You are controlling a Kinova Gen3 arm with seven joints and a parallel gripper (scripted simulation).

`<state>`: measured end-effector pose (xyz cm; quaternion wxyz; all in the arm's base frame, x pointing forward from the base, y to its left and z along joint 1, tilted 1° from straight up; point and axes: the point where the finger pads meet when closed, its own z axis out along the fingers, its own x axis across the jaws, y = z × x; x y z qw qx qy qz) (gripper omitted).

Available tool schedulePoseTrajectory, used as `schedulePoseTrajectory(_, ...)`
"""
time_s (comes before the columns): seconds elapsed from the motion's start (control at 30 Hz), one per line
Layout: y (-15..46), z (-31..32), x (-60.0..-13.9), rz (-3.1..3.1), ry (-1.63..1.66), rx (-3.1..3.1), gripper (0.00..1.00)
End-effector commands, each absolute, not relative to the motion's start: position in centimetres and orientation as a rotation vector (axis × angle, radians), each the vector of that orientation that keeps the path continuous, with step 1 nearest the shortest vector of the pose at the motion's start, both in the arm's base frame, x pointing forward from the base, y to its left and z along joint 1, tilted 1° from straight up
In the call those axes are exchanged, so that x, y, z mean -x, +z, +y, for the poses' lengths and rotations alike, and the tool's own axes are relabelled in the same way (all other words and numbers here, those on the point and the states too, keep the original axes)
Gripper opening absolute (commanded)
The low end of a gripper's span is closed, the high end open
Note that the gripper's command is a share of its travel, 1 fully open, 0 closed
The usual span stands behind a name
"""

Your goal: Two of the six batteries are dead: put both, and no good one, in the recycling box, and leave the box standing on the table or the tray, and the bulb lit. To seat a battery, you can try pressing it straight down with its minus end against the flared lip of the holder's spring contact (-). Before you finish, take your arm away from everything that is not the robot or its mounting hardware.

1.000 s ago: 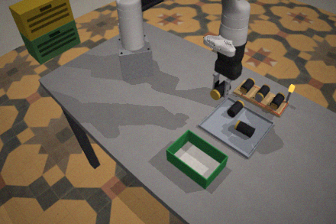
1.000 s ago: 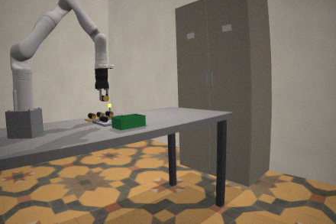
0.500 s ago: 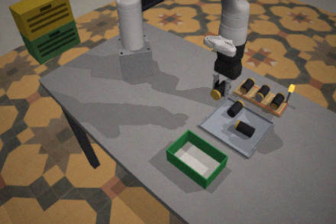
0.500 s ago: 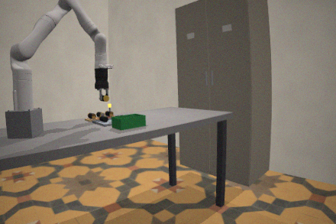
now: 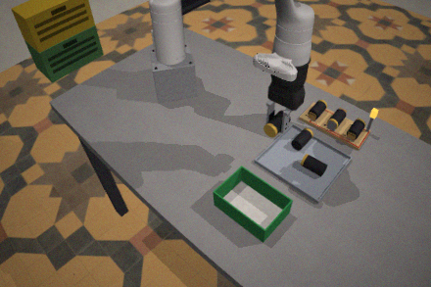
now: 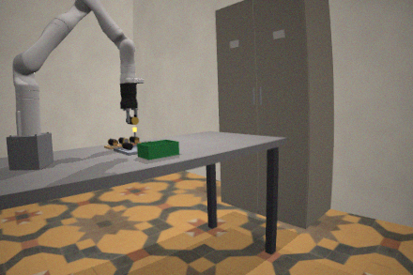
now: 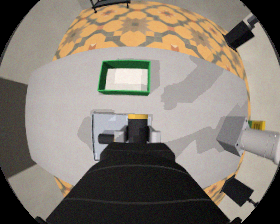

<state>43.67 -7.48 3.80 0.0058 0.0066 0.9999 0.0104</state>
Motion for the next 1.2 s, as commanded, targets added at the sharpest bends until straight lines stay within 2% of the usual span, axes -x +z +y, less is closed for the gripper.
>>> schedulePoseTrajectory(0.0, 3.7, -10.6, -43.8, 3.127, 0.03, -0.069, 0.57)
schedulePoseTrajectory(0.53, 3.5, -20.9, -44.6, 3.127, 0.03, -0.069, 0.57)
schedulePoseTrajectory(1.17, 3.5, -21.6, -44.6, 3.127, 0.03, -0.075, 0.57)
